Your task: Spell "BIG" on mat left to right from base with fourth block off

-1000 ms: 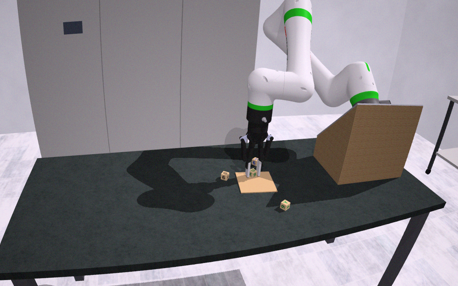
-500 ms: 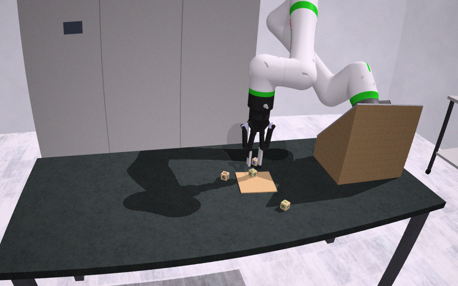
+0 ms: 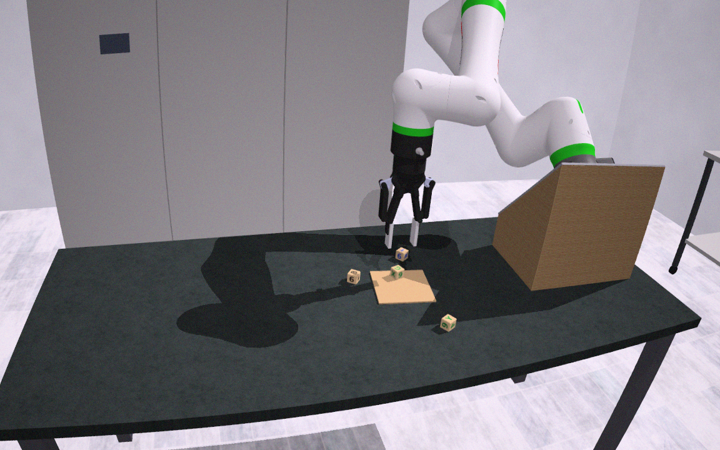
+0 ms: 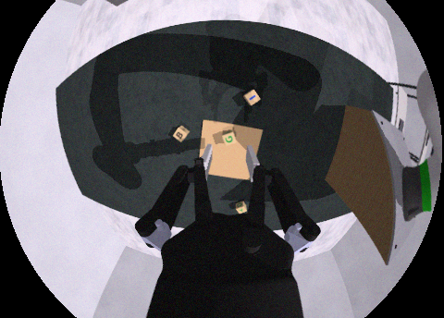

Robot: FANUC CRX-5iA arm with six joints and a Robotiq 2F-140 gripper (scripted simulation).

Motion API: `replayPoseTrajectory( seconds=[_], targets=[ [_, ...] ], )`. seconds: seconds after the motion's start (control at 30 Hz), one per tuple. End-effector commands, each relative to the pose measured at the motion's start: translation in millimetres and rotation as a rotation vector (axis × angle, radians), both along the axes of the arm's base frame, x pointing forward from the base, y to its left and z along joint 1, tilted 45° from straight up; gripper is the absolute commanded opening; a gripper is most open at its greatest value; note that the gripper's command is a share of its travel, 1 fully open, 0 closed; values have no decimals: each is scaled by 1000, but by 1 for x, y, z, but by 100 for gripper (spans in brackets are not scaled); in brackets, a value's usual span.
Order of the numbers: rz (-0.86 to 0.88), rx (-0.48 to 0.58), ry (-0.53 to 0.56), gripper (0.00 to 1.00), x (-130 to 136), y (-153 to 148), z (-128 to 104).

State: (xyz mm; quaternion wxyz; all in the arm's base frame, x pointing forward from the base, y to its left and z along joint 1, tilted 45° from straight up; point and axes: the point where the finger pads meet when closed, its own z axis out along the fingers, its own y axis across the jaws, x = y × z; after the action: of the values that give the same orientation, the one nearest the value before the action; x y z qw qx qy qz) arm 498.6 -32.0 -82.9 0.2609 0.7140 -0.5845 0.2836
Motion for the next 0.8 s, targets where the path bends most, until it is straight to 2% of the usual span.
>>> replayPoseTrajectory(
  seconds=[0.0, 0.6, 0.77],
  targets=[
    [0, 0, 0, 100, 0, 0, 0],
    [-2, 1, -2, 100, 0, 0, 0],
    [-78, 12, -79, 100, 6, 2, 0]
  ],
)
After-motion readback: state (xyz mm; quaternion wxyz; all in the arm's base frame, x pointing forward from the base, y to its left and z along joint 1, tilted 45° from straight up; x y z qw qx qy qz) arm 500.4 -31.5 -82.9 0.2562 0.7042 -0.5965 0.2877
